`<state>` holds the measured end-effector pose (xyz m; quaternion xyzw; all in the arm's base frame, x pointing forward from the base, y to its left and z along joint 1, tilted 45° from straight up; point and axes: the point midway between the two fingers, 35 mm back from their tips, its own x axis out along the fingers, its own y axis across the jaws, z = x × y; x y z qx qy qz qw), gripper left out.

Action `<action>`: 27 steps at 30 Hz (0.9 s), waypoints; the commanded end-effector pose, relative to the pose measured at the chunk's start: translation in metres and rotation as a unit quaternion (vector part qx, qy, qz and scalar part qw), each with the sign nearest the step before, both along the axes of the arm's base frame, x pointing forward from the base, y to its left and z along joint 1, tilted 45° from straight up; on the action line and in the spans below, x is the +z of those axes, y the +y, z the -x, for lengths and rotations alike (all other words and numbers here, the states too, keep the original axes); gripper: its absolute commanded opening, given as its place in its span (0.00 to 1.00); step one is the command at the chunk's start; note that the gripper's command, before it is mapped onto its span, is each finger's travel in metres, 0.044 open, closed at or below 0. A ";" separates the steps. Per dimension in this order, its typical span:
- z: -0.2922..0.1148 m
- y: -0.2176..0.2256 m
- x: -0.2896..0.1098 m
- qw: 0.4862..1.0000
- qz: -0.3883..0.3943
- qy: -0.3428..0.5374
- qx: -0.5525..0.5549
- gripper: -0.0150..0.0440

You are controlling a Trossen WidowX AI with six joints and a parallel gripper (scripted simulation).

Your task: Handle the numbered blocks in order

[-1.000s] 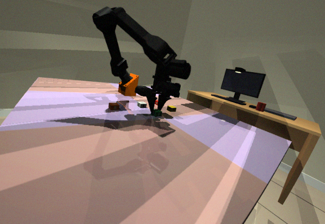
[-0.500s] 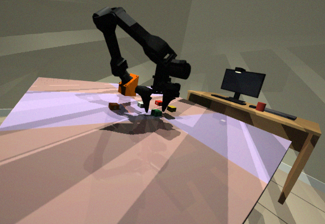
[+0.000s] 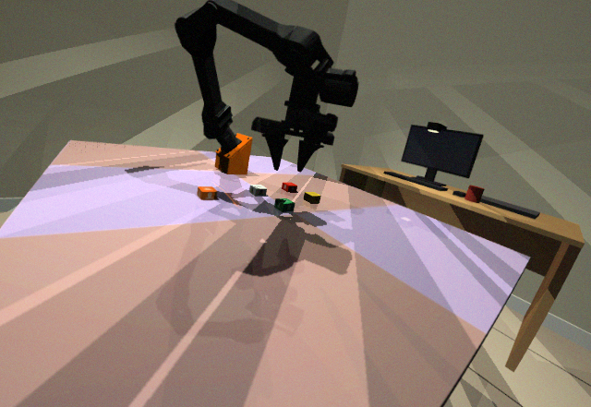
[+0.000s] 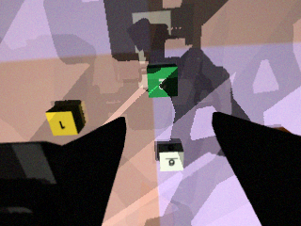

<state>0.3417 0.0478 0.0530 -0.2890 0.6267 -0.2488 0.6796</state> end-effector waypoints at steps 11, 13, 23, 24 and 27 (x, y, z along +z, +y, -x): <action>0.004 0.027 0.027 1.000 -0.004 -0.007 0.004 0.46; 0.006 0.027 0.028 1.000 -0.005 -0.007 0.004 0.46; 0.102 0.010 0.030 1.000 -0.004 -0.003 0.004 0.46; 0.104 0.009 0.030 1.000 -0.004 -0.003 0.004 0.46; 0.104 0.009 0.030 1.000 -0.004 -0.003 0.004 0.46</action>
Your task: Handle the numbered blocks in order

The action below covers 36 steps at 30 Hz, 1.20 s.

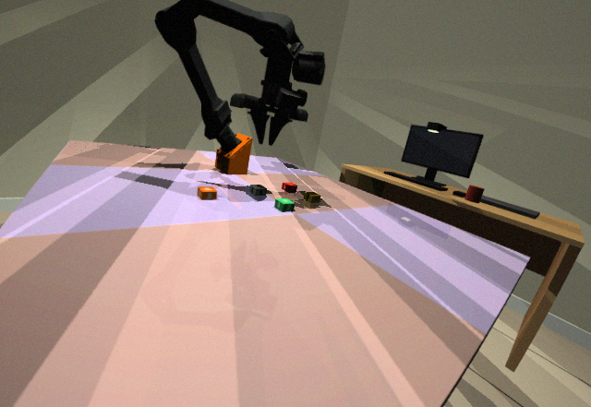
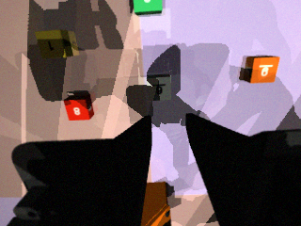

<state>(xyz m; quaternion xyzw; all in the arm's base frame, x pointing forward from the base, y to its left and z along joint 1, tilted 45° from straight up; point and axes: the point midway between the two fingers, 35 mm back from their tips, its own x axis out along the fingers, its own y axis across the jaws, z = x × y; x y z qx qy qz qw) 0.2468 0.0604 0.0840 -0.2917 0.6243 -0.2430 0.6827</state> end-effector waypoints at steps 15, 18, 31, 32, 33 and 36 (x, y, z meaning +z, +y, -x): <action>0.001 -0.060 -0.059 1.000 0.000 -0.003 -0.004 0.93; 0.000 -0.063 -0.062 1.000 0.000 -0.003 -0.003 0.93; -0.002 -0.077 -0.076 1.000 0.000 -0.003 -0.003 0.93; -0.003 -0.078 -0.077 1.000 0.000 -0.003 -0.003 0.93; -0.003 -0.080 -0.078 1.000 0.000 -0.003 -0.003 0.93; -0.003 -0.083 -0.082 1.000 0.000 -0.003 -0.003 0.93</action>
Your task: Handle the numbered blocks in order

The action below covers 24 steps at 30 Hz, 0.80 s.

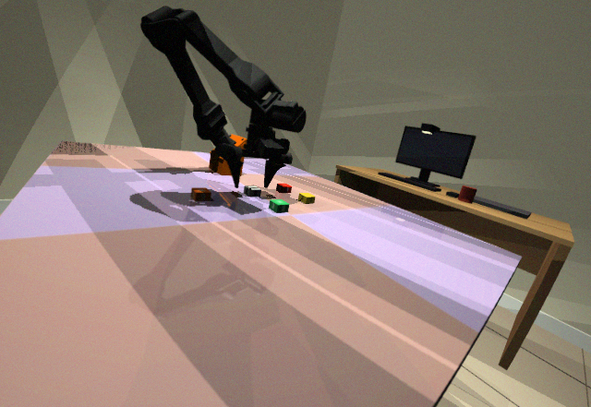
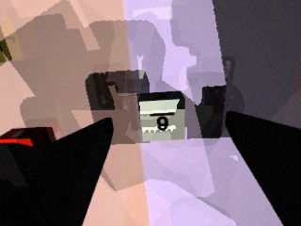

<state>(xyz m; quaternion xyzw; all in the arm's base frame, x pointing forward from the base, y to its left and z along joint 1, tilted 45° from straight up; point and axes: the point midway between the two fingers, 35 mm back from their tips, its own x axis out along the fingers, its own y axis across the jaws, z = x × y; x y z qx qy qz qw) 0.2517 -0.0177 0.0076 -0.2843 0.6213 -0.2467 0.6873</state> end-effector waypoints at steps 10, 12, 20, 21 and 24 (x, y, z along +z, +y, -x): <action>0.002 -0.008 -0.008 1.000 0.004 0.005 0.002 0.67; 0.002 -0.008 -0.008 1.000 0.004 0.005 0.002 0.58; 0.002 -0.008 -0.008 1.000 0.004 0.005 0.002 0.46; 0.002 -0.008 -0.008 1.000 0.004 0.005 0.002 0.46; 0.002 -0.008 -0.008 1.000 0.004 0.005 0.002 0.46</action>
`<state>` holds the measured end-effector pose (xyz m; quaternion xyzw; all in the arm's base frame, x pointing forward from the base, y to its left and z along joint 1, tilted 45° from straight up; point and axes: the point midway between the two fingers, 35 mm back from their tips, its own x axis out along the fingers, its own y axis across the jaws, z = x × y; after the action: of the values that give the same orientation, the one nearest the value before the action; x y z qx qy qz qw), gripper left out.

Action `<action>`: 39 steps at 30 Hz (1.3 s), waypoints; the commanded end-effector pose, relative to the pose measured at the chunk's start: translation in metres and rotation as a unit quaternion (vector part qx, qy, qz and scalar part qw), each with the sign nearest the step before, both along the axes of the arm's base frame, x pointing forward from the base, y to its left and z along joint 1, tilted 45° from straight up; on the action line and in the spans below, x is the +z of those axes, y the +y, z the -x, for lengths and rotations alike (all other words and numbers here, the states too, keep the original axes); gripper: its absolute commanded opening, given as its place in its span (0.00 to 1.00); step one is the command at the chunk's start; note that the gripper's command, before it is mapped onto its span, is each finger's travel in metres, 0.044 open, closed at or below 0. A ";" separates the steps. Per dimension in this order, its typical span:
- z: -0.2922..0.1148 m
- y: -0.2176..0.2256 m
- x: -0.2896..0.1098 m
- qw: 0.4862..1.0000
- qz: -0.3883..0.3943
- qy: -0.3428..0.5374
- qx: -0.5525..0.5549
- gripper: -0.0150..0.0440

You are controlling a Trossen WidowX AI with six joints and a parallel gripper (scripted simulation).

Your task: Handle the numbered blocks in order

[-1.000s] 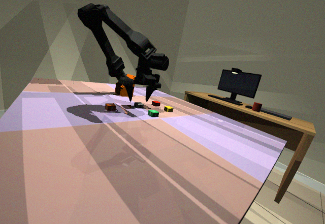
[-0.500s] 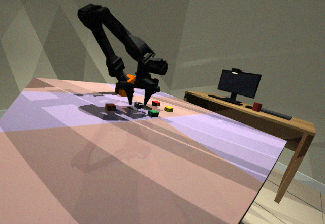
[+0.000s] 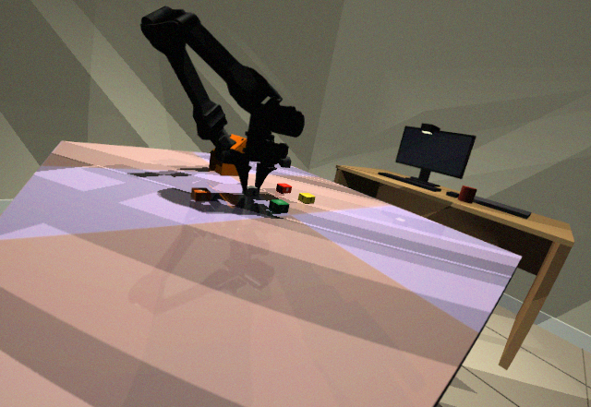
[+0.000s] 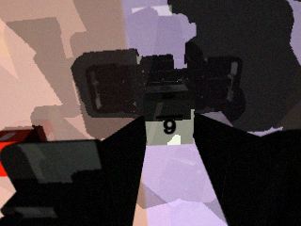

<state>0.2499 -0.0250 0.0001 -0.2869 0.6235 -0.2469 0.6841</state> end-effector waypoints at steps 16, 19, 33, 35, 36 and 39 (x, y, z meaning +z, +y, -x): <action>0.001 0.007 0.007 1.000 0.001 0.001 0.002 0.46; 0.001 0.010 0.010 1.000 0.001 0.001 0.002 0.46; 0.002 0.010 0.010 1.000 0.001 0.001 0.002 0.46; 0.001 0.010 0.010 1.000 0.001 0.001 0.002 0.46; 0.001 0.009 0.009 1.000 0.001 0.001 0.002 0.46; 0.001 0.006 0.006 1.000 0.001 0.001 0.002 0.46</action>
<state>0.2489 -0.0168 0.0094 -0.2888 0.6223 -0.2480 0.6840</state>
